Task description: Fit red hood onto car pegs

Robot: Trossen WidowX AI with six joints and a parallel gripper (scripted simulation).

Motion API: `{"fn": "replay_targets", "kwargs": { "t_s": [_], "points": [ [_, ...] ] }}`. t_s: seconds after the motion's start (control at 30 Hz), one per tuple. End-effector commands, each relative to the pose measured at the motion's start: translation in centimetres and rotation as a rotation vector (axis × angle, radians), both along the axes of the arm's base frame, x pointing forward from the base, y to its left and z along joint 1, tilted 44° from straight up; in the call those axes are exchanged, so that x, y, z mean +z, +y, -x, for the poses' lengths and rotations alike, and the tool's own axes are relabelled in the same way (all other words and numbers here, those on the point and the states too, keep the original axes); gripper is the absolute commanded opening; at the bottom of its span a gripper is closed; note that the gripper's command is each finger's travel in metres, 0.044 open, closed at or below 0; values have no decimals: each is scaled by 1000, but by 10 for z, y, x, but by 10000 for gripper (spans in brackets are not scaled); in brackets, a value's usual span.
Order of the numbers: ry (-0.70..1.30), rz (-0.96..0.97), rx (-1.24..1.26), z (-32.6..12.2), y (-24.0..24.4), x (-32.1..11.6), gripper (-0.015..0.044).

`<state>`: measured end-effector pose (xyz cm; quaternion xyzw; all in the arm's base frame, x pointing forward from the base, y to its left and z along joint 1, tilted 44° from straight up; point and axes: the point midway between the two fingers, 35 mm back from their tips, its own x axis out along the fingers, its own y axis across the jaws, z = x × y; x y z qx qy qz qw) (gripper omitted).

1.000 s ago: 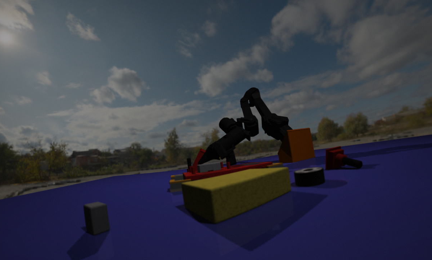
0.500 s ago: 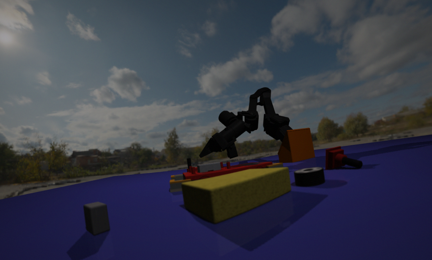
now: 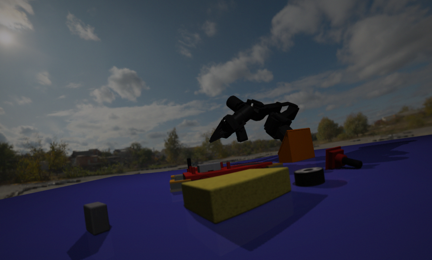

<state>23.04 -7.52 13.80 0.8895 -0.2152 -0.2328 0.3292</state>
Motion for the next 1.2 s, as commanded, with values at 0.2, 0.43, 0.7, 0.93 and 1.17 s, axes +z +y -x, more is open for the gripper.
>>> {"fn": "replay_targets", "kwargs": {
  "t_s": [0.2,0.43,0.7,0.93,1.17],
  "points": [
    [-1,0,-1,4,2,1,440],
    [-1,0,-1,4,2,1,414],
    [45,33,12,1,2,3,361],
    [376,267,105,-12,-2,6,440],
    [1021,693,385,-28,-14,4,440]
  ]
}}
